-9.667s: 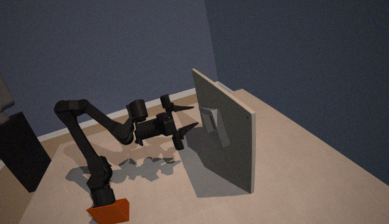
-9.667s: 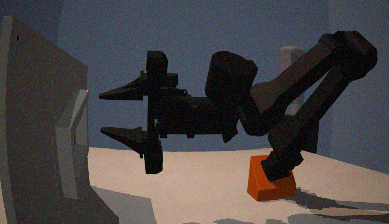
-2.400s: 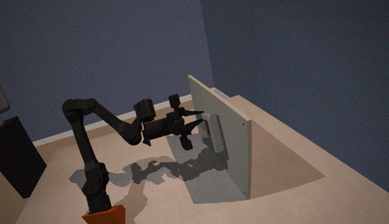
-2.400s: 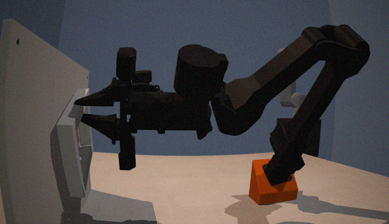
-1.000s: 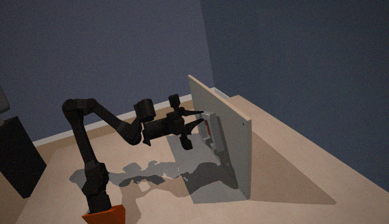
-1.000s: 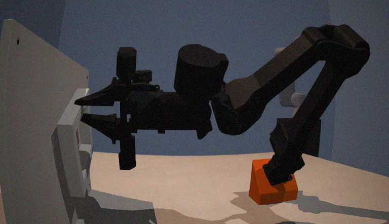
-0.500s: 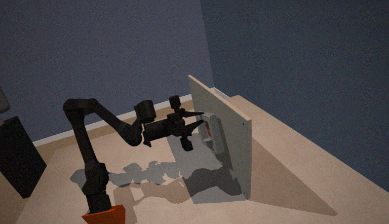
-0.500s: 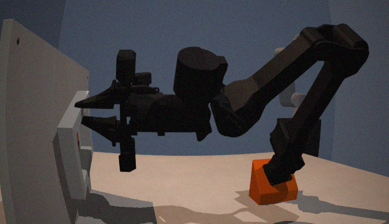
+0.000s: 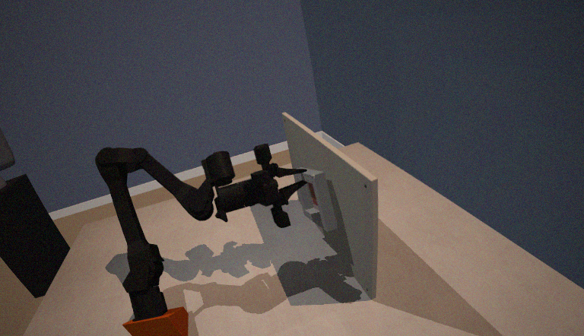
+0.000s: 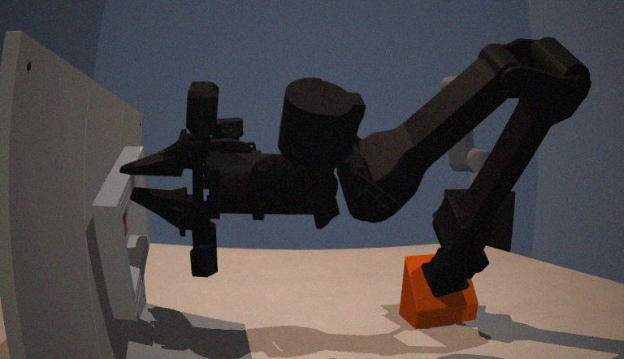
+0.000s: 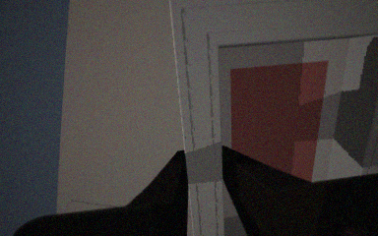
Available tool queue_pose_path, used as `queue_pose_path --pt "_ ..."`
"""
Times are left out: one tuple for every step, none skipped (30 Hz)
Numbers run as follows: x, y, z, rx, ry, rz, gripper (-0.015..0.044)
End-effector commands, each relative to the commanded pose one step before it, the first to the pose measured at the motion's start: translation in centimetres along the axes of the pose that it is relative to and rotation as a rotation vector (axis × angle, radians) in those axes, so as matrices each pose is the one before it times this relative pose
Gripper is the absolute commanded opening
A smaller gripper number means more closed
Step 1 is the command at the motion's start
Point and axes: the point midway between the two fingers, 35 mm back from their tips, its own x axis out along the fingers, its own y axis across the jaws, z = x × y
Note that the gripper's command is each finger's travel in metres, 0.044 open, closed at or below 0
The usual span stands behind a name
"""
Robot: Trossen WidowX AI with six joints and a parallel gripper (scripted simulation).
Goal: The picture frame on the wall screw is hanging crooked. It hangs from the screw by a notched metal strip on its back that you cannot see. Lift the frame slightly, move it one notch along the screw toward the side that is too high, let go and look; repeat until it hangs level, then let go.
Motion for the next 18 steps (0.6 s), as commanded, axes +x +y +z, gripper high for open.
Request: queue_pose_path --pt "0.002 0.029 -0.014 -0.0001 0.00068 -0.00006 0.0" --pt "0.0 0.0 0.0 0.0 0.0 0.0 0.0" --pt "0.0 0.0 0.0 0.0 0.0 0.0 0.0" --pt "0.0 0.0 0.0 0.0 0.0 0.0 0.0" --pt "-0.001 -0.023 0.005 0.0012 -0.00025 -0.00024 0.0" --pt "-0.001 -0.029 0.007 0.0015 -0.00031 -0.00031 0.0" --pt "-0.002 -0.035 0.008 0.0018 -0.00037 -0.00037 0.0" --pt "-0.001 -0.016 0.004 0.0008 -0.00017 -0.00017 0.0" --pt "0.0 0.0 0.0 0.0 0.0 0.0 0.0" --pt "0.002 -0.004 0.002 0.0131 0.00013 0.00006 0.0" --pt "0.002 -0.004 0.002 0.0131 0.00013 0.00006 0.0" --pt "0.0 0.0 0.0 0.0 0.0 0.0 0.0" --pt "0.0 0.0 0.0 0.0 0.0 0.0 0.0" --pt "0.0 0.0 0.0 0.0 0.0 0.0 0.0" --pt "0.003 0.003 0.003 0.0131 0.00013 0.00006 0.0" --pt "0.003 0.003 0.003 0.0131 0.00013 0.00006 0.0" --pt "0.0 0.0 0.0 0.0 0.0 0.0 0.0" --pt "0.002 0.004 0.004 0.0078 0.00008 0.00004 0.0"
